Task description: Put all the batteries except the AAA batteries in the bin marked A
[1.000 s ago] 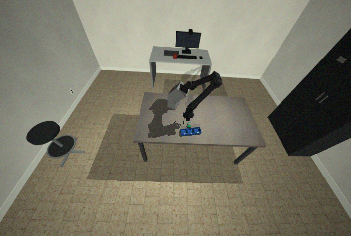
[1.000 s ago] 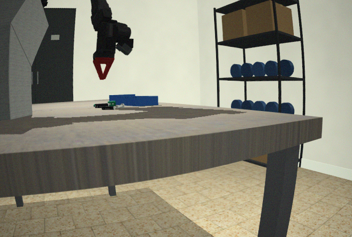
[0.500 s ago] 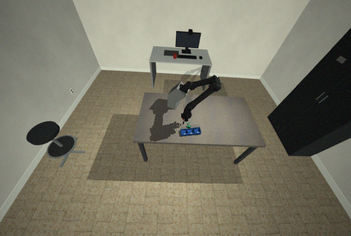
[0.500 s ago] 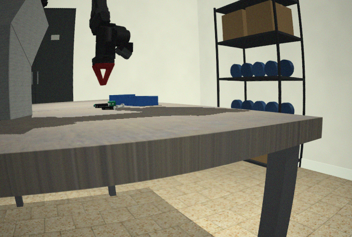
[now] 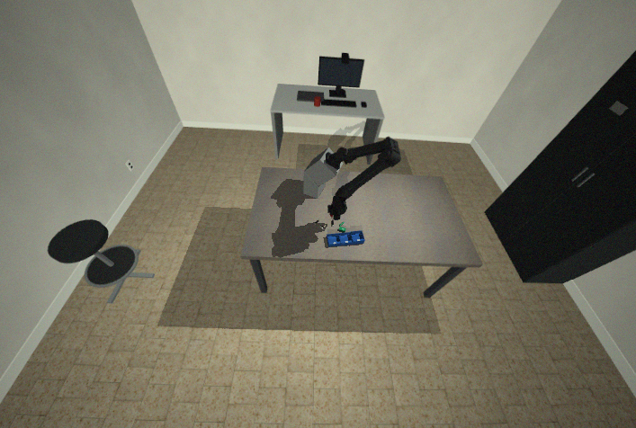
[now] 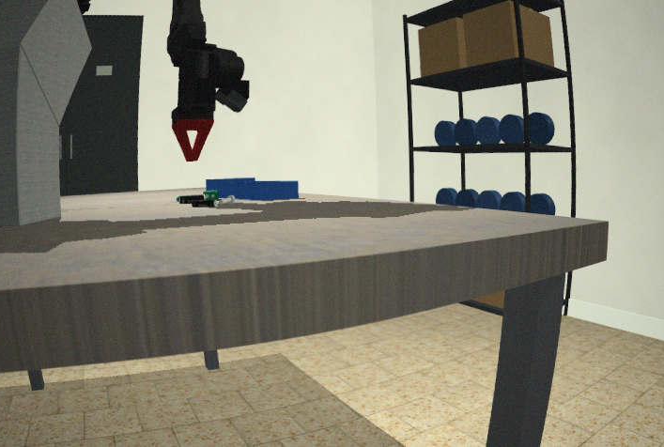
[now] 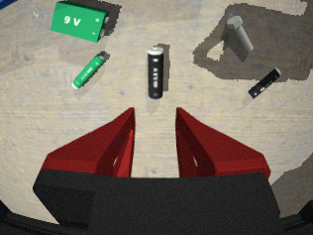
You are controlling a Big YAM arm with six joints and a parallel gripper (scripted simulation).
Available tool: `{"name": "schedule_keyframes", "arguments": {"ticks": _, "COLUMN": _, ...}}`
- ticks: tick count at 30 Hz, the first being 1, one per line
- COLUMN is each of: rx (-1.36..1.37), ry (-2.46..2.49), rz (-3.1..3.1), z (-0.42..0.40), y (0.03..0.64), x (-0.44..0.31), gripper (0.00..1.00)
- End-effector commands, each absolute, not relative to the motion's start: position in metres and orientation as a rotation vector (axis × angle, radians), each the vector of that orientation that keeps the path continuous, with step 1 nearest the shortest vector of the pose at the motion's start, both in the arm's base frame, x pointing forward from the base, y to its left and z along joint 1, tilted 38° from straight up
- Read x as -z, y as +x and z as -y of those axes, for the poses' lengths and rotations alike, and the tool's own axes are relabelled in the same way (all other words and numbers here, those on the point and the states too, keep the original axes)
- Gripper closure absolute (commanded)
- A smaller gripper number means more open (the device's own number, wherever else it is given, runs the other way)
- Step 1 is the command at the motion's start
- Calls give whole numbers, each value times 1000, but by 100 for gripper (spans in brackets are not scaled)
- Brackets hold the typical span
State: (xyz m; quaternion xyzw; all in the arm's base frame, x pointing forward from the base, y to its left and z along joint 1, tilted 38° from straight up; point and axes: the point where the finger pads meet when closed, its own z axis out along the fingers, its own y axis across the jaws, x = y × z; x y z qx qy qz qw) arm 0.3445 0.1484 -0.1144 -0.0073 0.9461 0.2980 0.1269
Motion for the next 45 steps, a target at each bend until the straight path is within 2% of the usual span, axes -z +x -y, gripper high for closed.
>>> {"name": "schedule_keyframes", "arguments": {"ticks": 1, "rx": -865, "ry": -17, "rz": -2746, "z": -147, "y": 346, "x": 112, "gripper": 72}}
{"name": "schedule_keyframes", "arguments": {"ticks": 23, "rx": -865, "ry": -17, "rz": -2746, "z": -147, "y": 346, "x": 112, "gripper": 72}}
{"name": "schedule_keyframes", "arguments": {"ticks": 45, "rx": -867, "ry": -12, "rz": -2745, "z": -187, "y": 368, "x": 166, "gripper": 72}}
